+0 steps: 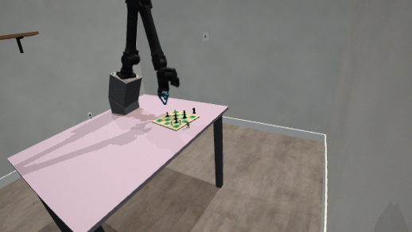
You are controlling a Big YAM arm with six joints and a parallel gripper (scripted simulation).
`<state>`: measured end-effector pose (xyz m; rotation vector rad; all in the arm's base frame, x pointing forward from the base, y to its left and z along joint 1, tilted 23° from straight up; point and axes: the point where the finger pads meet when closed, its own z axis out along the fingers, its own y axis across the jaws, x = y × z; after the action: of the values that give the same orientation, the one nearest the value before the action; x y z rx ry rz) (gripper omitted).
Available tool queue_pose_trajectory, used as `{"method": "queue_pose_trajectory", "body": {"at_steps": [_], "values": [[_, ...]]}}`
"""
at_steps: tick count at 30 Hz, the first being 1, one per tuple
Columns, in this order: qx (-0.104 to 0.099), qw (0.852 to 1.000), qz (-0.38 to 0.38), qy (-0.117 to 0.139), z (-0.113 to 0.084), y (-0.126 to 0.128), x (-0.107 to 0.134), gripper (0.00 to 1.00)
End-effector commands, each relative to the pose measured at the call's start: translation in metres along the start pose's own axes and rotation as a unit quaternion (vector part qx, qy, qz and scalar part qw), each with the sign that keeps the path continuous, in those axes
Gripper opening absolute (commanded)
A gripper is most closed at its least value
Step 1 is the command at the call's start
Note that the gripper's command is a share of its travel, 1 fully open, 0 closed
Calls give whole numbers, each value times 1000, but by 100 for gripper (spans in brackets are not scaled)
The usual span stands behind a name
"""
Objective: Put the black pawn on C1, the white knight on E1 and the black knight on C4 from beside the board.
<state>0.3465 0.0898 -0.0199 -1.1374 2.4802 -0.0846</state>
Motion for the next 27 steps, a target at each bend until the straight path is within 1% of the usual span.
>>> {"method": "queue_pose_trajectory", "body": {"at_steps": [1, 3, 6, 7, 9, 12, 14, 15, 16, 18, 20, 21, 22, 23, 26, 27], "values": [[-1, 1000, 18, 3, 2, -11, -6, 100], [-1, 999, 40, 2, 3, -25, -19, 100], [0, 995, 99, 1, 5, -65, -53, 100], [2, 995, 99, 1, 5, -65, -52, 100], [2, 989, 149, -1, 6, -100, -79, 100], [3, 975, 222, -4, 5, -147, -109, 100], [3, 975, 222, -4, 5, -147, -109, 100], [4, 970, 242, -4, 4, -166, -119, 100], [4, 966, 258, -5, 4, -177, -126, 100], [5, 960, 278, -6, 3, -192, -133, 100], [5, 958, 285, -6, 3, -197, -136, 100], [3, 960, 281, -7, 3, -193, -140, 100], [-2, 961, 277, -2, 6, -184, -138, 37], [-8, 961, 276, 11, 12, -173, -128, 37], [-7, 960, 279, 11, 12, -176, -125, 37], [-4, 960, 279, 6, 9, -180, -130, 37]]}}
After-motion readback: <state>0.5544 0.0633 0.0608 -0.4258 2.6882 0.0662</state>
